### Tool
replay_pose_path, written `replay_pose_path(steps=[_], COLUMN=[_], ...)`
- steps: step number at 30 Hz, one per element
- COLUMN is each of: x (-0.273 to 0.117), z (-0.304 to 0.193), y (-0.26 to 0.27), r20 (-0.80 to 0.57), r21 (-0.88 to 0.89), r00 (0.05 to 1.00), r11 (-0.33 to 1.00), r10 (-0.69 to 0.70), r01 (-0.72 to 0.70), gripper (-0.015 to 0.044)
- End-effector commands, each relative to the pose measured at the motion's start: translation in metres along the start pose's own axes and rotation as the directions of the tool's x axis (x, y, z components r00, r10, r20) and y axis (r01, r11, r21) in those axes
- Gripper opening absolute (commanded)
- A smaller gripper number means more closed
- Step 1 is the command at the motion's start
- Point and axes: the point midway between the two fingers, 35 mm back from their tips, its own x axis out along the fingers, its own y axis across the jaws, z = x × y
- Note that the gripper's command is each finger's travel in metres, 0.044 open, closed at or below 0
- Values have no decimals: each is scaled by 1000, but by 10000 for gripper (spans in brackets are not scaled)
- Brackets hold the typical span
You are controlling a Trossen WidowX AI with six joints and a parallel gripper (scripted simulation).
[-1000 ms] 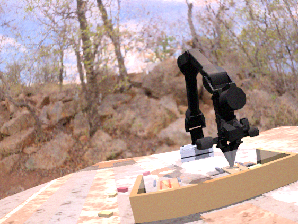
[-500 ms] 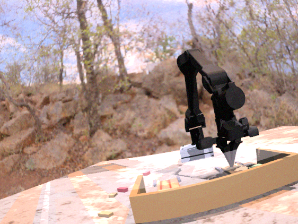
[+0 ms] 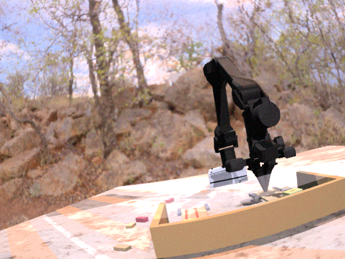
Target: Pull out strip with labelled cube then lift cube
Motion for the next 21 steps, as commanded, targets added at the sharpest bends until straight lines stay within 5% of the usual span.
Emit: replay_pose_path(steps=[1, 21], x=[3, 4], z=[-10, -41], y=[0, 1], r20=[-14, -17], r21=[-1, -1], r00=[1000, 1000], r11=[1000, 1000], r10=[2, 2], r01=[-2, -2], gripper=[0, 0])
